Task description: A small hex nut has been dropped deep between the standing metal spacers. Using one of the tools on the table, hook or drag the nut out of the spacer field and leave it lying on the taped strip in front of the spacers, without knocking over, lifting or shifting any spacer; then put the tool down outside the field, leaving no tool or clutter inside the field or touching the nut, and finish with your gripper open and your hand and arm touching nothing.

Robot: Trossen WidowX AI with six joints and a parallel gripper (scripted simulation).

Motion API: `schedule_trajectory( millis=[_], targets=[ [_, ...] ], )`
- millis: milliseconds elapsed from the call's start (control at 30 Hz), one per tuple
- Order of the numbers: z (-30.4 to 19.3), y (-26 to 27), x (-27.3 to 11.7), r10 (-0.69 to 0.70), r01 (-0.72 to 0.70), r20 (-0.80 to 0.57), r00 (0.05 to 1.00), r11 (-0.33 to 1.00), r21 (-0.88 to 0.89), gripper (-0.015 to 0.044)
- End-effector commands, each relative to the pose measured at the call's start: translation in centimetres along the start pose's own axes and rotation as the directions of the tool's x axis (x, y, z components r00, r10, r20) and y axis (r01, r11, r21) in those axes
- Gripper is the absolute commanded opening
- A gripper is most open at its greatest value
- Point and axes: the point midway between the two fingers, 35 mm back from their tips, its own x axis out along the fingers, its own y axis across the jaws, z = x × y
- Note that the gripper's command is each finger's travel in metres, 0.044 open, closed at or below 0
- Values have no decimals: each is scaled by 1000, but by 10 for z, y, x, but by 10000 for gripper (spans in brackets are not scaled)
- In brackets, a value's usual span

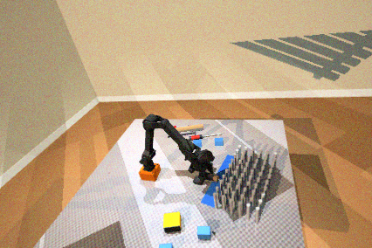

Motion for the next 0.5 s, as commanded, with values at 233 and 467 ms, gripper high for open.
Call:
schedule_trajectory(
  millis=[233,467],
  targets=[
    [1,1,9,-7,7,-8,1000,1000,-8,0],
    [3,4,15,-7,7,-8,1000,1000,-7,0]
  ],
)
